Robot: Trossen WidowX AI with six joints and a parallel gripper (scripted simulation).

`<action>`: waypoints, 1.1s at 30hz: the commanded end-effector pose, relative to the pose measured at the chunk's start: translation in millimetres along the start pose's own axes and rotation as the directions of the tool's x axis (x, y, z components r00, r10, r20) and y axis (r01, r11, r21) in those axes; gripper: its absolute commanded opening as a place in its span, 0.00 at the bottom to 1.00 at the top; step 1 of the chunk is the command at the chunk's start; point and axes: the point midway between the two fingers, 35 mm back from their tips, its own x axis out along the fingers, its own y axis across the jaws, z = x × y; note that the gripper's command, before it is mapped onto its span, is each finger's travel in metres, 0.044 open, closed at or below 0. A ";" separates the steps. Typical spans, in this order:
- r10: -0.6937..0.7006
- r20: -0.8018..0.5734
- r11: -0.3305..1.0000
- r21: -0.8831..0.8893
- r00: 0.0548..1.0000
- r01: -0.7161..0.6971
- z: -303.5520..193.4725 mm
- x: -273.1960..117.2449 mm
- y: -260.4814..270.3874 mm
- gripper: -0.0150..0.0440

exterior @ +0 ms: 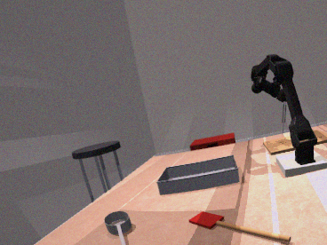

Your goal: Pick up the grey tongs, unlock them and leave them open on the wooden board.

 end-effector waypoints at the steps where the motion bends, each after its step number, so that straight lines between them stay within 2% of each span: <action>1: 0.002 0.009 1.000 0.002 1.000 -0.002 1.7 -0.3 -0.2 0.00; 17: -0.015 -0.016 1.000 -0.005 1.000 0.015 0.6 3.0 -1.4 0.00; 25: -0.118 -0.210 0.993 -0.052 0.971 0.109 -8.1 22.9 -8.5 0.00; 33: -0.185 -0.426 0.983 -0.099 0.885 0.158 -17.0 38.6 -12.3 0.00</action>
